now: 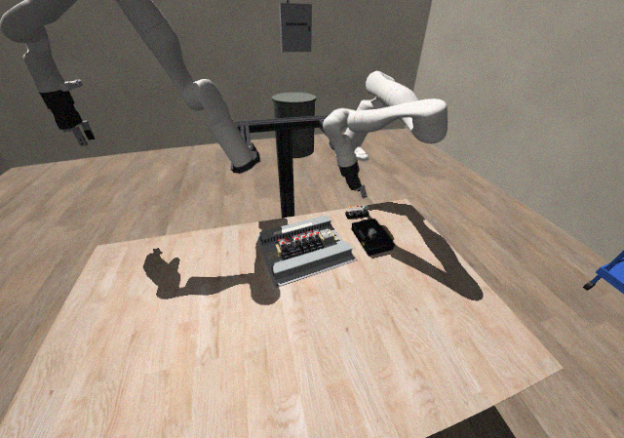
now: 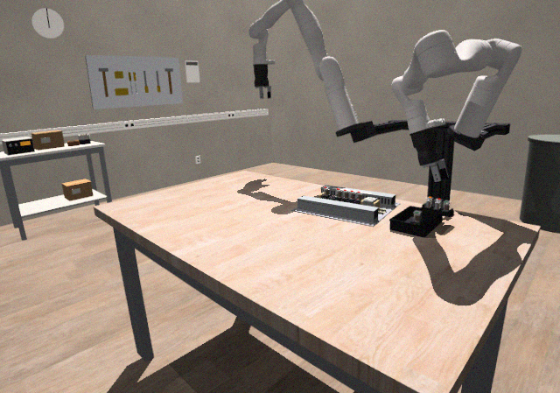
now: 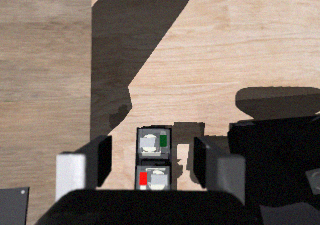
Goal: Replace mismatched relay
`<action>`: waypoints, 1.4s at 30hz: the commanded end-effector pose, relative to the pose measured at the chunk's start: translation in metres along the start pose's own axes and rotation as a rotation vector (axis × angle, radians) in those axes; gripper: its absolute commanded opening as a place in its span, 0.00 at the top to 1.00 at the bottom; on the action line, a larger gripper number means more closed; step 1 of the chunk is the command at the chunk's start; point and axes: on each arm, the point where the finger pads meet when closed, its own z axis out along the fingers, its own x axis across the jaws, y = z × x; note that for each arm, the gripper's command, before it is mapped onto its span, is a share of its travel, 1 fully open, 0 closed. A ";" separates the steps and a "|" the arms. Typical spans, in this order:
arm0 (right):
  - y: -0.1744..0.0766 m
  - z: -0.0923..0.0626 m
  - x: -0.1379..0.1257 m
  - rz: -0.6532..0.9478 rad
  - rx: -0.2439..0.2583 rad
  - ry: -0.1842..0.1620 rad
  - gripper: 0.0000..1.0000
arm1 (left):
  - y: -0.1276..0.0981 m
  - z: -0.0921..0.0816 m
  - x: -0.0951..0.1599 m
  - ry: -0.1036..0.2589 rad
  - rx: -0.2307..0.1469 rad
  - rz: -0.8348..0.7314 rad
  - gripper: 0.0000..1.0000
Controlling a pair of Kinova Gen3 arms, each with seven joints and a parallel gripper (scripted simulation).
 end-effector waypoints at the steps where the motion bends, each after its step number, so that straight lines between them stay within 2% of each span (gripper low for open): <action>1: 0.000 0.000 0.000 0.000 -0.001 0.000 0.00 | 0.001 -0.001 0.000 0.001 0.000 0.000 0.00; 14: 0.000 0.000 0.000 0.000 -0.001 0.000 0.00 | 0.003 -0.003 0.000 0.001 0.000 0.000 0.00; 31: 0.000 0.000 0.000 0.000 -0.001 0.000 0.00 | 0.013 0.026 0.000 0.001 0.000 0.000 0.00; 42: 0.000 0.000 0.000 0.000 -0.001 0.000 0.00 | 0.023 0.055 0.000 0.001 0.000 0.000 0.00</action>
